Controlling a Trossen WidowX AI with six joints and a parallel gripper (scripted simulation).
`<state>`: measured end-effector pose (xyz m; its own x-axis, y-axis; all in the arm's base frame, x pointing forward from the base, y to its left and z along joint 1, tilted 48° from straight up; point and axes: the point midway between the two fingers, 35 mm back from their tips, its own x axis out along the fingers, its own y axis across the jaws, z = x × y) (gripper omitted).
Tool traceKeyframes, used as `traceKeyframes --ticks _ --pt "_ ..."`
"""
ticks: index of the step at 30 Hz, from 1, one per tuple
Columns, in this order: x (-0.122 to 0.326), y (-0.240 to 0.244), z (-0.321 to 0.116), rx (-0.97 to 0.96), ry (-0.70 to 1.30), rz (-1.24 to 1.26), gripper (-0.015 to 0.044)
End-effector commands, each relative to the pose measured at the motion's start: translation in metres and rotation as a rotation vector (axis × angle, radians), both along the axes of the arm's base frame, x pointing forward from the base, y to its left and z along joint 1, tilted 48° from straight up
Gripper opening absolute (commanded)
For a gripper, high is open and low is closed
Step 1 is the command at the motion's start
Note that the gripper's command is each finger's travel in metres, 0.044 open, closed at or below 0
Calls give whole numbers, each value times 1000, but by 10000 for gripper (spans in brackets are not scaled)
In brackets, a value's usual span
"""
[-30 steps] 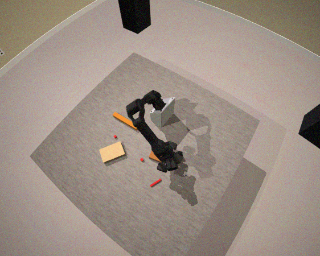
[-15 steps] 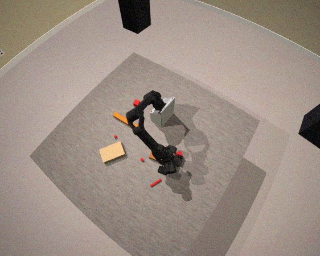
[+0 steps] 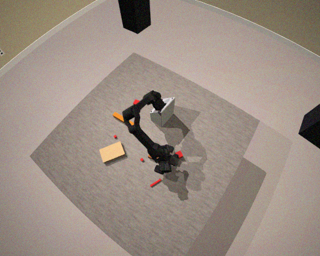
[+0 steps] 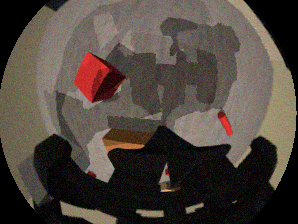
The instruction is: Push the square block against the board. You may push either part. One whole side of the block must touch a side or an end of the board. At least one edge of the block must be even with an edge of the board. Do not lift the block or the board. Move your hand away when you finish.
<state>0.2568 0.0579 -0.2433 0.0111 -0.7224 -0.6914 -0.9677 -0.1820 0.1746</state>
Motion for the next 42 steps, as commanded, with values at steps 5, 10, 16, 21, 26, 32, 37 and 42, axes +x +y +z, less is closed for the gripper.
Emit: traceKeyframes --ticks 5,10,16,21,26,32,37,42 --pt "2 -12 10 -8 6 -1 0" --pt "4 -17 16 -8 6 0 0" --pt "7 -24 23 -8 6 0 0" --pt "9 -29 28 -9 6 0 0" --pt "10 -34 34 -9 7 0 0" --pt "12 -41 41 -9 7 0 0" --pt "14 -47 47 -10 7 0 0" --pt "15 -52 53 -10 7 0 0"
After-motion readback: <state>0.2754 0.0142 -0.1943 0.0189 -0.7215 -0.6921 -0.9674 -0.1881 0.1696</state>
